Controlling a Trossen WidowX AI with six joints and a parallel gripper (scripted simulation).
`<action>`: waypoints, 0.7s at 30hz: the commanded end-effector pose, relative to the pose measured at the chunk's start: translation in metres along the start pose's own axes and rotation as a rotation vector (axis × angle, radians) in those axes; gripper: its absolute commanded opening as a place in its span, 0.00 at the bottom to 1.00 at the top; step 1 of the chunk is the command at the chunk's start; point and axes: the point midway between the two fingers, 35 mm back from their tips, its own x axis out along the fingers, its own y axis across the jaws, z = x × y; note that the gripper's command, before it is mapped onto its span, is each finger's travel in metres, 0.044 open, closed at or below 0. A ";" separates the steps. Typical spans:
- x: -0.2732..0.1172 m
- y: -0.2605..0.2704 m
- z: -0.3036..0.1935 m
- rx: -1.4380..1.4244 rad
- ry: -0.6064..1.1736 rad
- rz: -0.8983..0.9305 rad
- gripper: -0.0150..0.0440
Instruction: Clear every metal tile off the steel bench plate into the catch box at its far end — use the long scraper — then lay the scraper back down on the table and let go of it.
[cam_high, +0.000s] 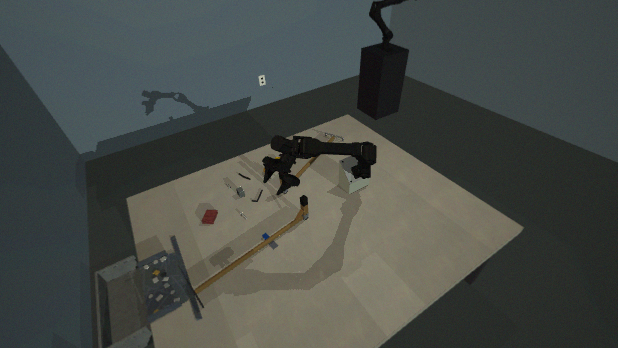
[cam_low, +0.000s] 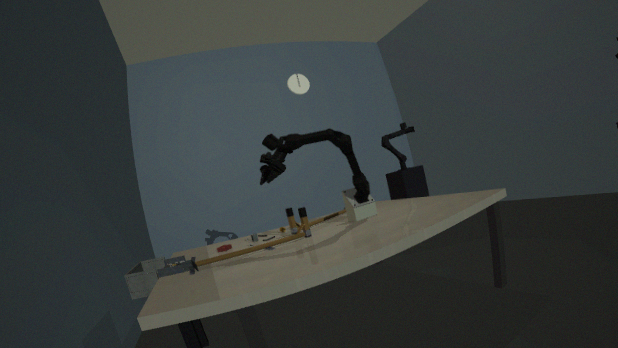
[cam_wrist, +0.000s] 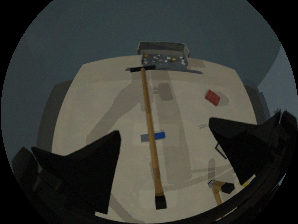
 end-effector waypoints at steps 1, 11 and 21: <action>0.019 0.001 -0.002 -0.019 0.041 0.008 1.00; 0.061 0.006 -0.011 -0.061 0.135 0.035 1.00; 0.103 0.013 -0.025 -0.107 0.229 0.064 1.00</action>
